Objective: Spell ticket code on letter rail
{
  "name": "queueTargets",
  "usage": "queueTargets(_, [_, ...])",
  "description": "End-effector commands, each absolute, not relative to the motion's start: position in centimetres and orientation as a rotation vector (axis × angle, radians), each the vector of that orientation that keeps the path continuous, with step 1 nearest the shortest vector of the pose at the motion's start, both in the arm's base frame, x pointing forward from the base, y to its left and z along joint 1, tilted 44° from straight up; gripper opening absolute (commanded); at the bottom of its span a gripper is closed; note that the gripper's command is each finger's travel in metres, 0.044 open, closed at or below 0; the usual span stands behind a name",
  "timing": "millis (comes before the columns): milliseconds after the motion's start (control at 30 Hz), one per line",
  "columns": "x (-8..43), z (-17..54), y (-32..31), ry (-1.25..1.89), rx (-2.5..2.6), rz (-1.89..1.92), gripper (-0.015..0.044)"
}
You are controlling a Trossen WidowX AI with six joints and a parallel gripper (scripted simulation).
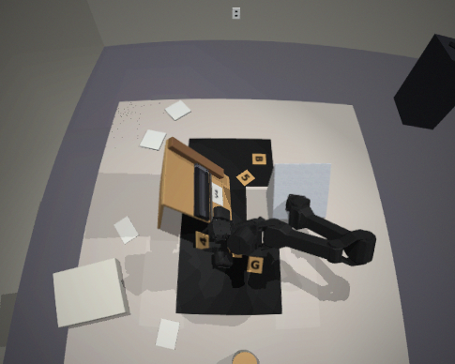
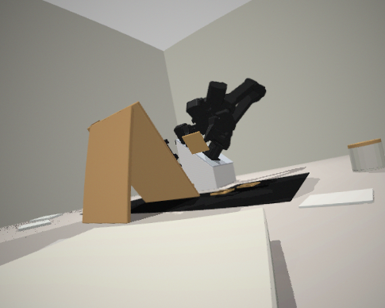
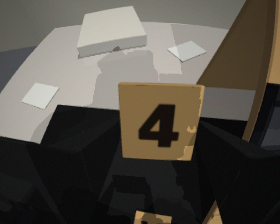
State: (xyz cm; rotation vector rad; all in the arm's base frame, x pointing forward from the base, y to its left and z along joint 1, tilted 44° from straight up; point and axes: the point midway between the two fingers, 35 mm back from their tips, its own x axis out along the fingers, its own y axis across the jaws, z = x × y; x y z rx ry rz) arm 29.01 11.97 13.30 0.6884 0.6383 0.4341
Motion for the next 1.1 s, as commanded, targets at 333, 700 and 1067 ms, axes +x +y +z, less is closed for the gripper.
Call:
queueTargets(333, [29.1,12.7,11.5,0.639,0.685,0.437,0.0])
queueTargets(700, [29.2,12.3,11.1,0.639,0.685,0.437,0.0])
queueTargets(1067, [29.3,12.0,10.7,0.639,0.684,0.437,0.0])
